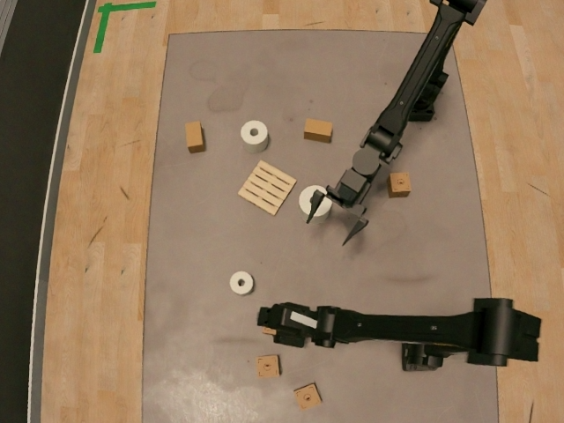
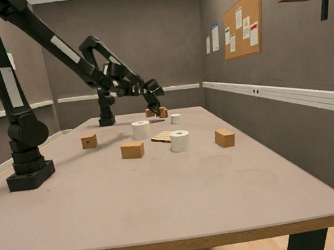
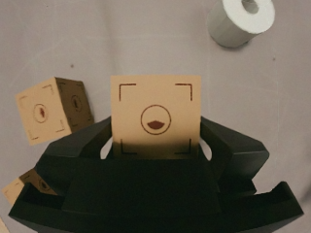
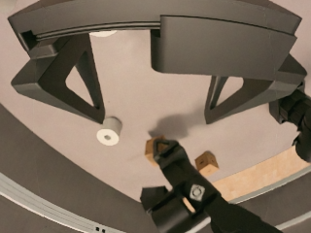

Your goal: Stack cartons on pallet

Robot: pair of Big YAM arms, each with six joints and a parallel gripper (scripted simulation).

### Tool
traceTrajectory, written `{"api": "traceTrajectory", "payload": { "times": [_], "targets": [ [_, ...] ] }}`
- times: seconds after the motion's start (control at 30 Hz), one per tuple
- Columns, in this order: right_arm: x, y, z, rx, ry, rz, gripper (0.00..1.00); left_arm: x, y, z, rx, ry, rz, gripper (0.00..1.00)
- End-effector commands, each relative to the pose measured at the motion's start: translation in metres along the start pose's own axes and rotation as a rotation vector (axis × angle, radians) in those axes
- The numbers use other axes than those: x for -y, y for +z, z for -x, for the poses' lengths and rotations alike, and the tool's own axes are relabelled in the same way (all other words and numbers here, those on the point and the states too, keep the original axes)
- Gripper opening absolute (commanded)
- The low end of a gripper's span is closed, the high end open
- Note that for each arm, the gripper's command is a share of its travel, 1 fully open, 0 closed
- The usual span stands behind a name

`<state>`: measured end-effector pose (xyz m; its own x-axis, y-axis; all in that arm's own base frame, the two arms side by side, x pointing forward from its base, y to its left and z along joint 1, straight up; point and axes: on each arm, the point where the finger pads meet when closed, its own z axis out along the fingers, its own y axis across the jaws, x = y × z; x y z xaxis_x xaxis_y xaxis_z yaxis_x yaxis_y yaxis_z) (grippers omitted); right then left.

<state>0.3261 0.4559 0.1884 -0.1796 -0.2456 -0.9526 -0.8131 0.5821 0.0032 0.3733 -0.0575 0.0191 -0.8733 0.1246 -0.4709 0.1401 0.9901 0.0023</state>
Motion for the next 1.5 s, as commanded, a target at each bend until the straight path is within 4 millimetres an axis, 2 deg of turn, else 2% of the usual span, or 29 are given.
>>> {"api": "traceTrajectory", "payload": {
  "times": [0.0, 0.1, 0.13, 0.17, 0.23, 0.3, 0.4, 0.47, 0.53, 0.57, 0.7, 0.83, 1.03, 1.1, 1.13, 1.17, 1.2, 1.23, 1.27, 1.3, 1.37, 1.47],
  "targets": [
    [0.005, 0.000, 0.019, 0.037, 0.000, -0.010, 1.00, -0.001, -0.026, 0.044, 0.064, -0.004, -0.001, 0.50],
    [0.005, 0.000, 0.019, 0.037, 0.000, -0.010, 1.00, -0.001, -0.038, 0.050, 0.064, -0.004, -0.001, 0.50],
    [0.005, 0.000, 0.019, 0.037, 0.000, -0.010, 1.00, -0.001, -0.038, 0.050, 0.064, -0.004, -0.001, 0.50],
    [0.012, -0.005, 0.028, 0.053, 0.003, -0.022, 1.00, -0.001, -0.034, 0.049, 0.053, -0.004, -0.001, 0.50],
    [0.017, -0.011, 0.025, 0.036, 0.006, -0.031, 1.00, -0.001, -0.034, 0.049, 0.053, -0.004, -0.001, 0.50],
    [0.024, -0.026, 0.013, 0.008, 0.010, -0.045, 1.00, -0.001, -0.034, 0.051, 0.061, -0.004, -0.001, 0.50],
    [0.041, -0.055, 0.017, 0.004, 0.021, -0.077, 1.00, -0.001, -0.034, 0.051, 0.063, -0.004, -0.001, 0.50],
    [0.055, -0.080, 0.018, 0.002, 0.031, -0.107, 1.00, -0.001, -0.034, 0.051, 0.063, -0.004, -0.001, 0.50],
    [0.055, -0.080, 0.018, 0.002, 0.031, -0.107, 1.00, -0.001, -0.034, 0.051, 0.063, -0.004, -0.001, 0.50],
    [0.063, -0.096, 0.018, 0.002, 0.037, -0.126, 1.00, 0.000, -0.030, 0.038, 0.042, -0.002, -0.002, 0.50],
    [0.089, -0.160, 0.009, 0.002, 0.062, -0.205, 1.00, 0.000, -0.030, 0.038, 0.042, -0.002, -0.002, 0.50],
    [0.106, -0.215, -0.011, 0.003, 0.086, -0.281, 1.00, 0.000, -0.030, 0.038, 0.042, -0.002, -0.002, 0.50],
    [0.118, -0.263, -0.044, 0.006, 0.111, -0.362, 1.00, 0.000, -0.030, 0.038, 0.042, -0.002, -0.002, 0.50],
    [0.118, -0.263, -0.044, 0.006, 0.111, -0.362, 1.00, 0.000, -0.030, 0.038, 0.042, -0.002, -0.002, 0.50],
    [0.120, -0.270, -0.033, 0.032, 0.110, -0.373, 1.00, 0.000, -0.030, 0.038, 0.042, -0.002, -0.002, 0.50],
    [0.121, -0.274, -0.036, 0.032, 0.112, -0.381, 1.00, 0.000, -0.030, 0.038, 0.042, -0.002, -0.002, 0.50],
    [0.121, -0.275, -0.055, 0.008, 0.119, -0.387, 1.00, 0.000, -0.030, 0.038, 0.042, -0.002, -0.002, 0.50],
    [0.121, -0.278, -0.058, 0.008, 0.120, -0.393, 1.00, 0.000, -0.030, 0.038, 0.042, -0.002, -0.002, 0.50],
    [0.122, -0.280, -0.067, -0.003, 0.125, -0.400, 1.00, 0.004, -0.030, 0.047, 0.042, -0.015, -0.006, 0.50],
    [0.122, -0.282, -0.069, -0.002, 0.127, -0.405, 1.00, 0.009, -0.029, 0.048, 0.035, -0.027, -0.012, 0.50],
    [0.124, -0.287, -0.052, 0.028, 0.122, -0.411, 1.00, 0.018, -0.027, 0.054, 0.028, -0.055, -0.014, 0.50],
    [0.124, -0.289, -0.054, 0.029, 0.123, -0.415, 1.00, 0.053, -0.020, 0.075, 0.010, -0.105, -0.022, 0.50]
  ]
}}
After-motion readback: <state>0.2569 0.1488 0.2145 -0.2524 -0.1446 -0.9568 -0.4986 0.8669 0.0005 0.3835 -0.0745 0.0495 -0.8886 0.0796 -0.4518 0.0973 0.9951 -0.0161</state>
